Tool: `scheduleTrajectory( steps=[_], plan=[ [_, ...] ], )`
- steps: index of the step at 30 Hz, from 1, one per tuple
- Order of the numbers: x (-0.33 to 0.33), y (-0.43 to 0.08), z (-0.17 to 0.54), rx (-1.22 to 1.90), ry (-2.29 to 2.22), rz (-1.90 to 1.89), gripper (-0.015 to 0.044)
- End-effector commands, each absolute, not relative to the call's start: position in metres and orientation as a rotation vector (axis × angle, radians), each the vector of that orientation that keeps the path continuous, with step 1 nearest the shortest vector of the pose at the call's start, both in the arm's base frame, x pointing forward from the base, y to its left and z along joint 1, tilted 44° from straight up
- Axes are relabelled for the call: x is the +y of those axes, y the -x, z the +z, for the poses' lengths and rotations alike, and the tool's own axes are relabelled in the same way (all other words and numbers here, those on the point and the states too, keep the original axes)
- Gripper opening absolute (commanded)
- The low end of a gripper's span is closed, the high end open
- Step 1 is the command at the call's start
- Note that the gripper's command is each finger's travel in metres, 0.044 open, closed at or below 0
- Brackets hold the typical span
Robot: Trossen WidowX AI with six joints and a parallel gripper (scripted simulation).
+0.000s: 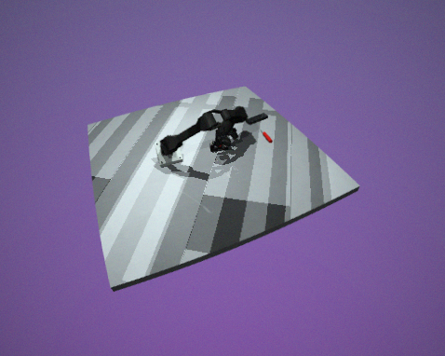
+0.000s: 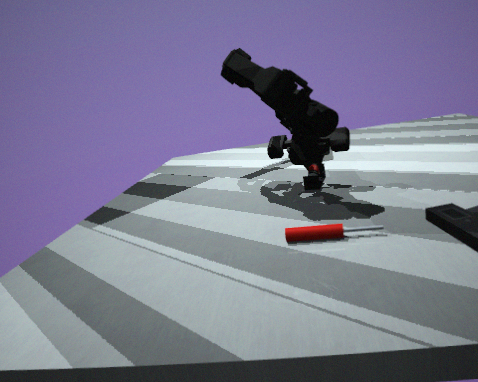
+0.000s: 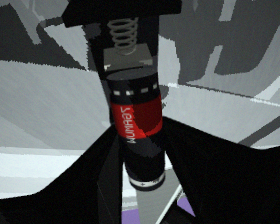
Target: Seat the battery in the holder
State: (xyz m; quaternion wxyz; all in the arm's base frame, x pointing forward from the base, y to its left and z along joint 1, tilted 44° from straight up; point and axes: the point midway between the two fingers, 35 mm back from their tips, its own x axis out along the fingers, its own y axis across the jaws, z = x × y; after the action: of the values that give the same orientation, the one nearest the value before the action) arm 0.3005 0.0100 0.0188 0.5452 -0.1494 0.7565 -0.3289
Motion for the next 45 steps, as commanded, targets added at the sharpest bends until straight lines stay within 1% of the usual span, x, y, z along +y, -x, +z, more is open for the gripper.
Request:
scheduleTrajectory(
  steps=[1,45],
  plan=[
    [0.009,-0.302,0.016,1.823,0.337,-0.795,0.0086],
    [0.006,-0.323,0.017,1.825,0.336,-0.797,0.0086]
  ],
)
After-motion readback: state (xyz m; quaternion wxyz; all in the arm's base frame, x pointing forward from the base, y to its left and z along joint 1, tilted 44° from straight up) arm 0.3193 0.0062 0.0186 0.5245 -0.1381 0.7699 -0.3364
